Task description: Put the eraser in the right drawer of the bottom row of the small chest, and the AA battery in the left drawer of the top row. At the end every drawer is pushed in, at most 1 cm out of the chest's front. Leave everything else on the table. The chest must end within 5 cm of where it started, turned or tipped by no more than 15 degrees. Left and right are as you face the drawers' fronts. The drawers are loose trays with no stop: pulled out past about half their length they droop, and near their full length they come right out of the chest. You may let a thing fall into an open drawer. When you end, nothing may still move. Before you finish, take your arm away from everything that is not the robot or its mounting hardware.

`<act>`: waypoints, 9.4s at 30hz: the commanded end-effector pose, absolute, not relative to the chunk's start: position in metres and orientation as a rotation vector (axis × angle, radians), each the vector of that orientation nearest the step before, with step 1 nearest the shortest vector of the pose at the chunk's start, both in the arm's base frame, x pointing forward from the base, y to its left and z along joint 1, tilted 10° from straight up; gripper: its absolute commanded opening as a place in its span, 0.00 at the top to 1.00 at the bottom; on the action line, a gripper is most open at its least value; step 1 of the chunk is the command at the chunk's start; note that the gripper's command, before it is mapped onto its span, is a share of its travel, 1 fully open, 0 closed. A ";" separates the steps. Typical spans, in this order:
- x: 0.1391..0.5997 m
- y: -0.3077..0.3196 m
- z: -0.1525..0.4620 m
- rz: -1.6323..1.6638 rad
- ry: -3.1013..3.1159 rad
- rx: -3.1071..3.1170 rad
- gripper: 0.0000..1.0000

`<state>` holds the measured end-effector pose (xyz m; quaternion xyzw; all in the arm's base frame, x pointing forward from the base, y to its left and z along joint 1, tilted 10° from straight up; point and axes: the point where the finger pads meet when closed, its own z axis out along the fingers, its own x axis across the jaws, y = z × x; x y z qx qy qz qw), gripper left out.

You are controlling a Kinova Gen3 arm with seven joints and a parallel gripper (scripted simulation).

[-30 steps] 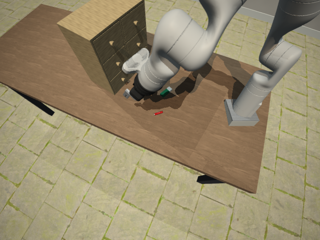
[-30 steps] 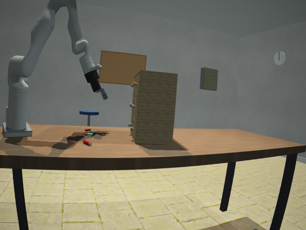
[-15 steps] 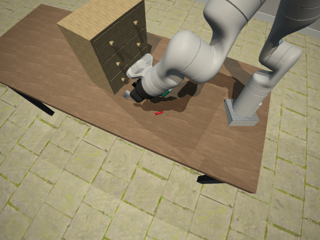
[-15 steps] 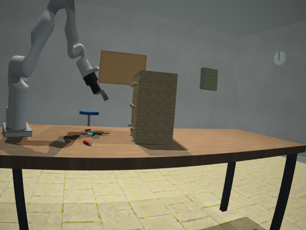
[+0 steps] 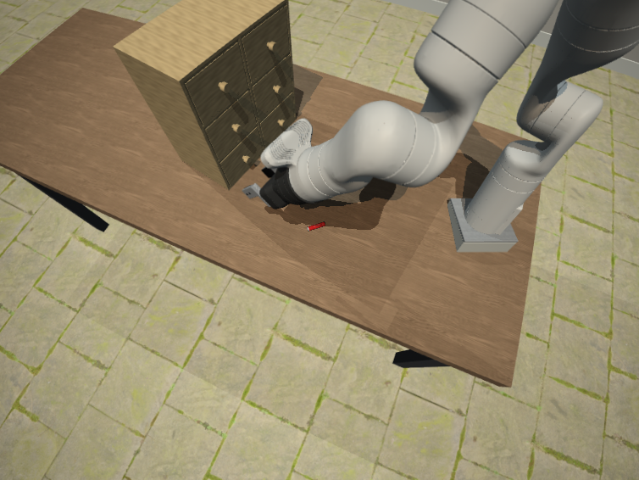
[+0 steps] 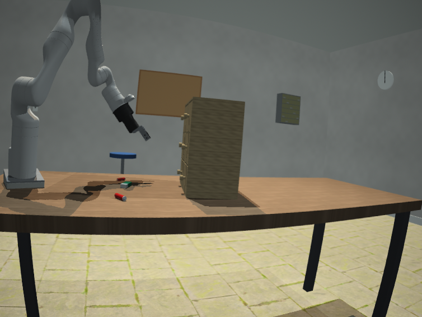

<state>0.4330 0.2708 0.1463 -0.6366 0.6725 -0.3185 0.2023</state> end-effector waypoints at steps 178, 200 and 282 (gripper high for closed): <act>0.471 0.261 0.095 -1.352 1.280 -1.323 0.33; 0.472 0.257 0.095 -1.352 1.280 -1.323 0.33; 0.492 0.149 0.080 -1.352 1.280 -1.323 0.33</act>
